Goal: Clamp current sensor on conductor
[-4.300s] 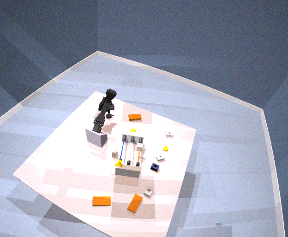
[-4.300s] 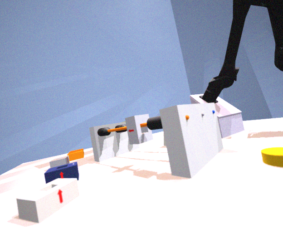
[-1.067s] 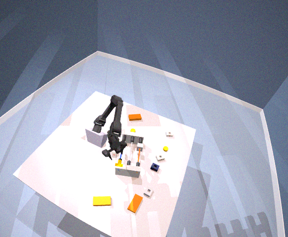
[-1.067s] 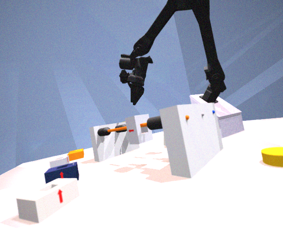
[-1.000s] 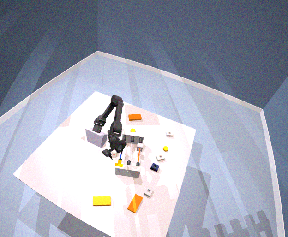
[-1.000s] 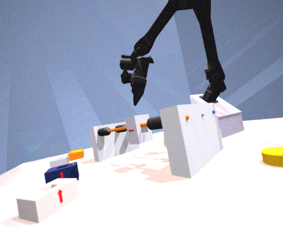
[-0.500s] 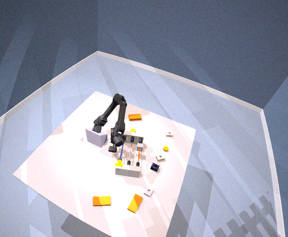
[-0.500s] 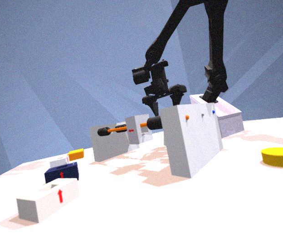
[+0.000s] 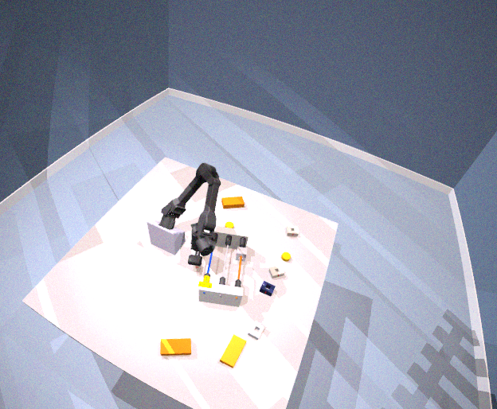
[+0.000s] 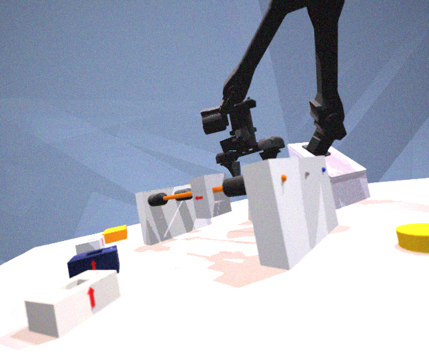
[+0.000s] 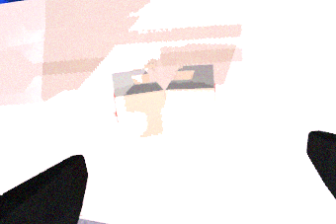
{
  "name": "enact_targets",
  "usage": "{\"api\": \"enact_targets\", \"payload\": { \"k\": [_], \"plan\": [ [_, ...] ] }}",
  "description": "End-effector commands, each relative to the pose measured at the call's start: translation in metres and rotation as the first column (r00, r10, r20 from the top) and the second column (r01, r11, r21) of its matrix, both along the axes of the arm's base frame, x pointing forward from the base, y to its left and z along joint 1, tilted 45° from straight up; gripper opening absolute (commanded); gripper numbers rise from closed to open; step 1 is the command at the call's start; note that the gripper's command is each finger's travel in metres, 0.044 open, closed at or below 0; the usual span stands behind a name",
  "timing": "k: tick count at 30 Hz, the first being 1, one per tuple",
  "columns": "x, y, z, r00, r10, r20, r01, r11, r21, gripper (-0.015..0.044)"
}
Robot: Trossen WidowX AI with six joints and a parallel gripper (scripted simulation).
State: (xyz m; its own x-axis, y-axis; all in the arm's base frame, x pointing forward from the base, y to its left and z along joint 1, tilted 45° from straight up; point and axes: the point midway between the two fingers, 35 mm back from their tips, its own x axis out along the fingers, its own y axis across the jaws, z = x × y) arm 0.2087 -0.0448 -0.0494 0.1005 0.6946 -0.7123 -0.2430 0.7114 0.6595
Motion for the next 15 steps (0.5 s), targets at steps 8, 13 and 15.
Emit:
{"api": "enact_targets", "payload": {
  "k": [8,13,15],
  "plan": [
    [0.001,0.013,-0.012,1.000,-0.005,-0.003,0.005,1.000,0.004,0.0440],
    [0.002,0.019,-0.018,1.000,-0.005,-0.003,0.005,1.000,0.005,0.0440],
    [0.002,0.022,-0.020,1.000,-0.005,-0.003,0.005,1.000,0.006,0.0440]
  ]
}}
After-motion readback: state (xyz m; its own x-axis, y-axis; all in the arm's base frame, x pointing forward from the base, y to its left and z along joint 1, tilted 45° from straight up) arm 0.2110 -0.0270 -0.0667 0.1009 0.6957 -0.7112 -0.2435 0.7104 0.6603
